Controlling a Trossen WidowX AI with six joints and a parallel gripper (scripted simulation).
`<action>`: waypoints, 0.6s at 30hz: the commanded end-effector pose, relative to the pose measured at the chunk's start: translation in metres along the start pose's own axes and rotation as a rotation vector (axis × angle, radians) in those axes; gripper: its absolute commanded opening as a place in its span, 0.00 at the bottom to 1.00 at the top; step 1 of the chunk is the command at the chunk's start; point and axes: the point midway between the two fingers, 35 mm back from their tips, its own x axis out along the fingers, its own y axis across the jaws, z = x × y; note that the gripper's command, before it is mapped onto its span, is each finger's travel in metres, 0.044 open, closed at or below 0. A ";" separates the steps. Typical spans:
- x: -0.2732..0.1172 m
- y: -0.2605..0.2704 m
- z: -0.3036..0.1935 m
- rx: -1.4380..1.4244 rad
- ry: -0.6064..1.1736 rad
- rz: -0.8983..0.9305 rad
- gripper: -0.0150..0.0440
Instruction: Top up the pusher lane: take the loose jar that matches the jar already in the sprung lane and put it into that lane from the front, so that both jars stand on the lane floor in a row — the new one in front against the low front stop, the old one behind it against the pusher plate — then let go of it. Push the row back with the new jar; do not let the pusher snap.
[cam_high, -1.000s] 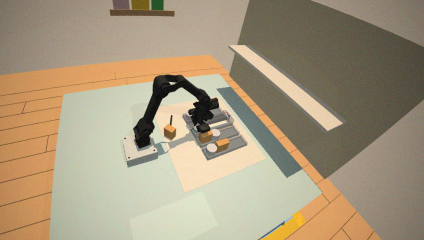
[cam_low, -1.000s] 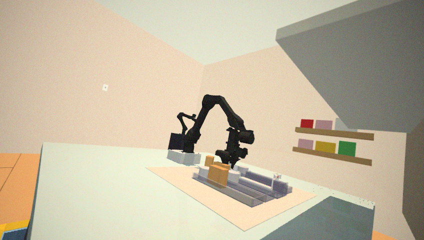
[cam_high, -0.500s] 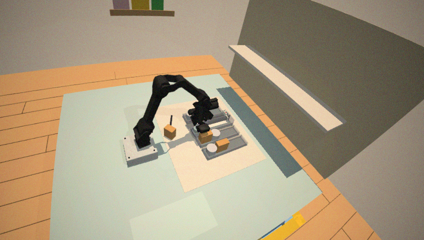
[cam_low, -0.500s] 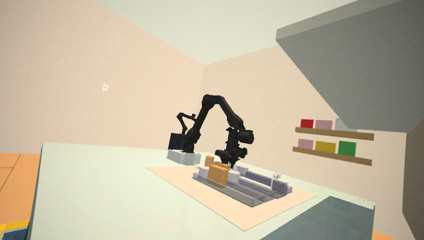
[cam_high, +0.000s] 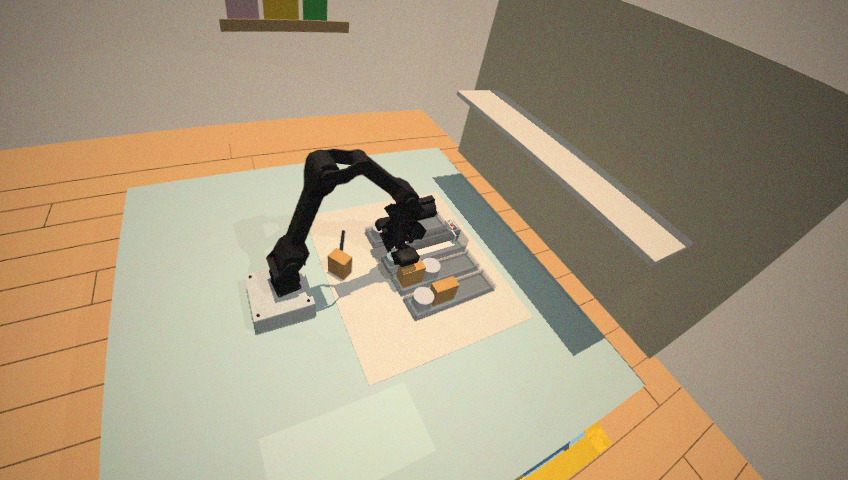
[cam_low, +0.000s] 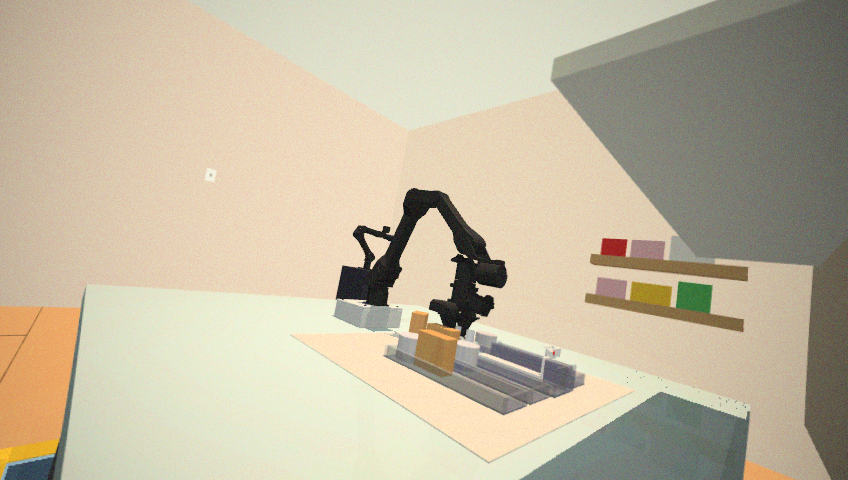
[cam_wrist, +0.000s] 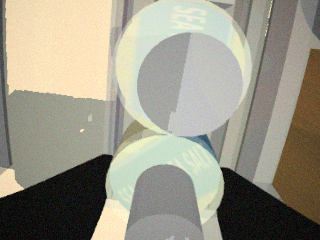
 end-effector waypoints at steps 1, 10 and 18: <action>0.000 0.000 -0.001 0.004 -0.008 0.004 0.25; 0.000 0.000 -0.002 0.004 -0.008 0.004 0.25; 0.000 0.000 -0.001 0.004 -0.008 0.004 0.48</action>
